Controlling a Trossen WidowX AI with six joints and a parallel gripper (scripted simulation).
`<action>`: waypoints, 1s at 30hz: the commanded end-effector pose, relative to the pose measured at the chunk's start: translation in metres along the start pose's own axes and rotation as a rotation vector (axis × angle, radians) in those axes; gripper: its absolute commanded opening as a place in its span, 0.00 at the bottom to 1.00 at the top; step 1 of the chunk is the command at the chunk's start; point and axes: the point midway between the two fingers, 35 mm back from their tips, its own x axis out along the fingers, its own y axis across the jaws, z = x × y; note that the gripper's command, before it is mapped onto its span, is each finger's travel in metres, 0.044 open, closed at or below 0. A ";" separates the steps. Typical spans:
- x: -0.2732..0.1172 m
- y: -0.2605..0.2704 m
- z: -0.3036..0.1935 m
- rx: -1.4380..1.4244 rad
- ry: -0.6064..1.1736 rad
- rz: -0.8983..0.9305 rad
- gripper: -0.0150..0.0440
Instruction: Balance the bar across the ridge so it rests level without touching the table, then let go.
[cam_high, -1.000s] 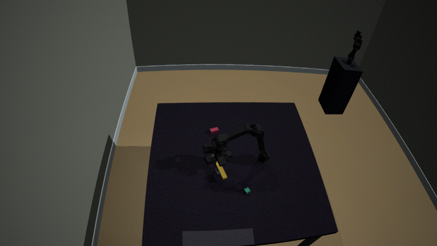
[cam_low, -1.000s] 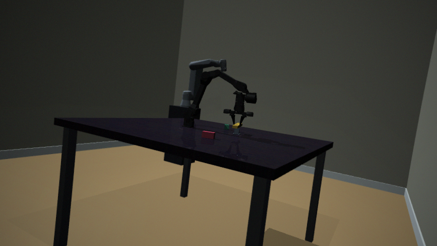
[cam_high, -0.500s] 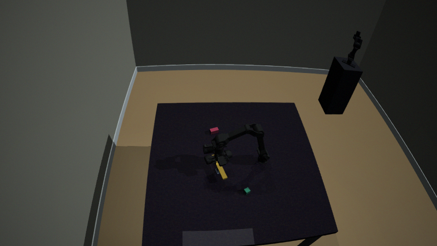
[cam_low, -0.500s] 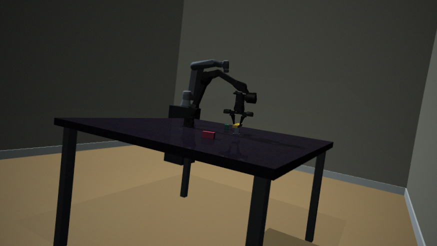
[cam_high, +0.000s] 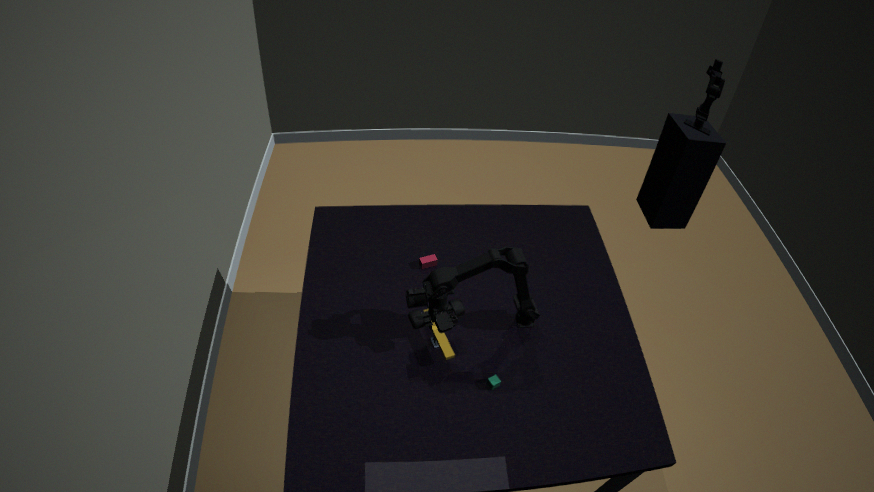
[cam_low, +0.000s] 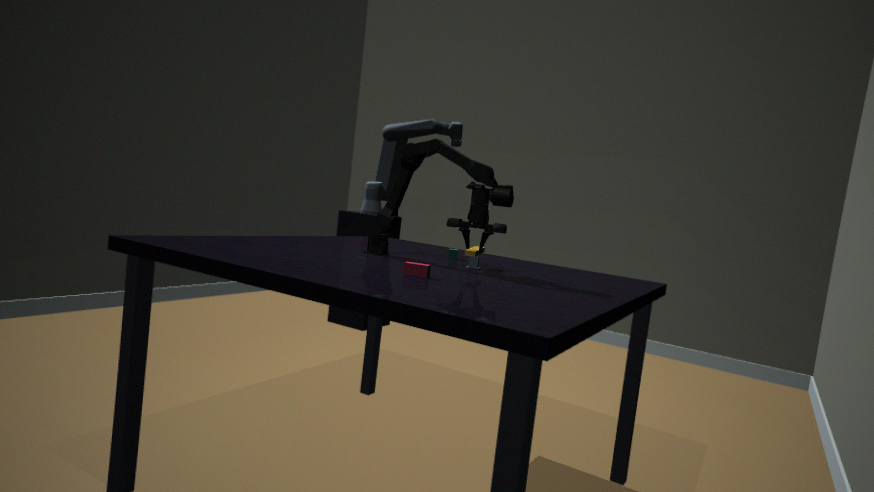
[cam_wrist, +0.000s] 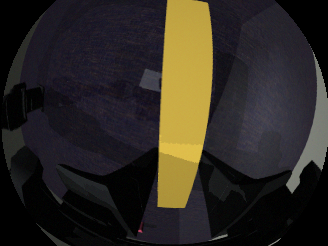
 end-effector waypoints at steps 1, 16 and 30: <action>0.000 0.000 0.000 0.000 0.000 0.000 0.55; 0.000 0.000 0.000 0.000 0.000 0.000 0.70; -0.039 -0.005 -0.001 0.000 0.000 0.000 1.00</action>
